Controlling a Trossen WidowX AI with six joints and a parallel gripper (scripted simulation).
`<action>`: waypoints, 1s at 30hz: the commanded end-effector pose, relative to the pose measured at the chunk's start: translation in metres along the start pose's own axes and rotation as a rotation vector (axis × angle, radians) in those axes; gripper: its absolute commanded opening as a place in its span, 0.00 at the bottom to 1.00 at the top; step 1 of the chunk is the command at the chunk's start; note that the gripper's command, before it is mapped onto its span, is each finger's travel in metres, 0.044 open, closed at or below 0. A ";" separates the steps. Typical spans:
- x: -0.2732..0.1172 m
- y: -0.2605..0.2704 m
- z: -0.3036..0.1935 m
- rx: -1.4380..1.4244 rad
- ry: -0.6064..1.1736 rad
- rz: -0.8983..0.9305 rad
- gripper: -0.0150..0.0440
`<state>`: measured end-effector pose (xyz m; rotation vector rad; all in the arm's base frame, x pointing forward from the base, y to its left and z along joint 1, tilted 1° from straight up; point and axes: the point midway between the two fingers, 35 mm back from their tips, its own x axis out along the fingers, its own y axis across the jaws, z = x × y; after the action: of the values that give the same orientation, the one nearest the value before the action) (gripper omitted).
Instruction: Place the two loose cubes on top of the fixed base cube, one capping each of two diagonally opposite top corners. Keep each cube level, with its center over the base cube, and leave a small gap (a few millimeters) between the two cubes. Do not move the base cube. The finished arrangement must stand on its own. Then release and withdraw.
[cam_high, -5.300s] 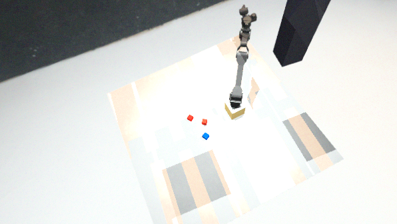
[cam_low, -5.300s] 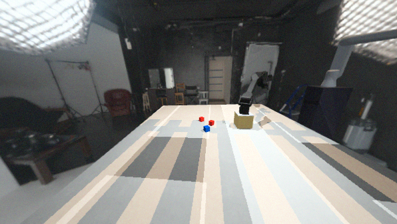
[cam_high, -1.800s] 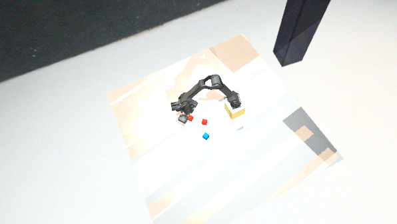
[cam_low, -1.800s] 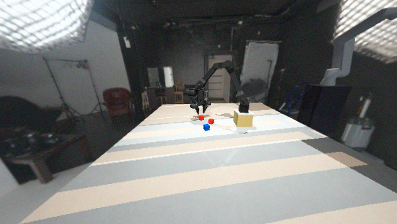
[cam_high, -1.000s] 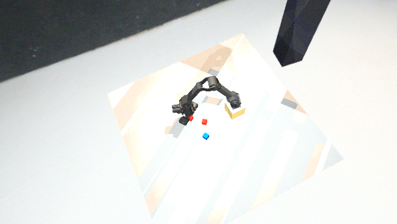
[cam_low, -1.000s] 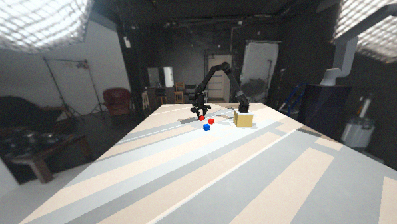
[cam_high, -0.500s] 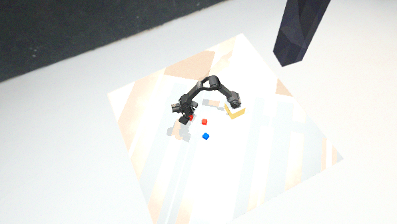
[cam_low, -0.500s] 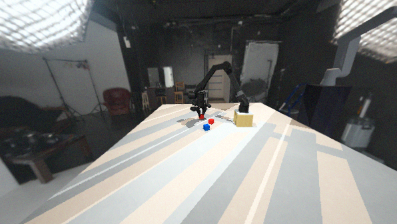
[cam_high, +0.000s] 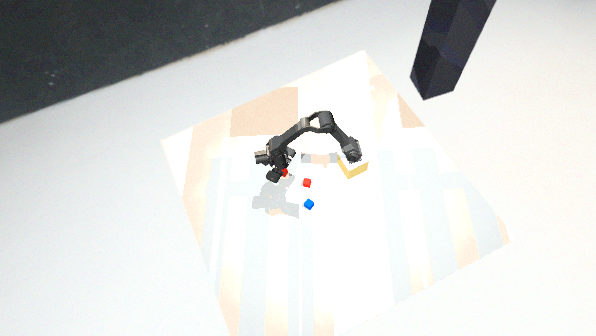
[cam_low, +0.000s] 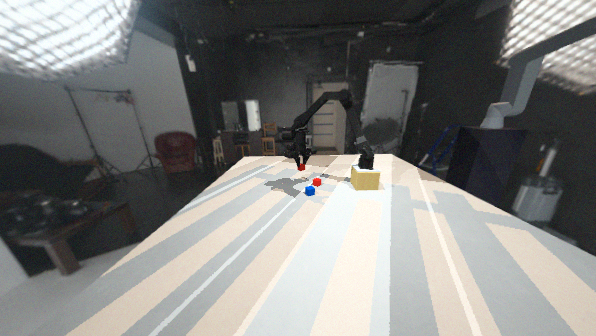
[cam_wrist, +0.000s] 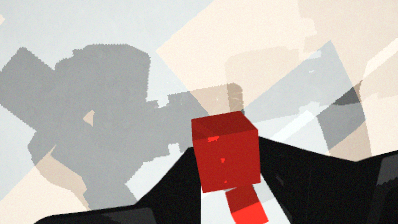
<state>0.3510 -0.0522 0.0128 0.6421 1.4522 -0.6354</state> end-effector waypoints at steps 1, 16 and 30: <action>-0.011 0.000 0.000 -0.004 0.000 -0.002 0.43; -0.047 -0.001 -0.005 -0.026 0.000 -0.002 0.43; -0.038 0.028 -0.039 -0.479 0.003 0.003 0.43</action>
<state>0.3462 -0.0119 0.0540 0.3349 1.5194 -0.3287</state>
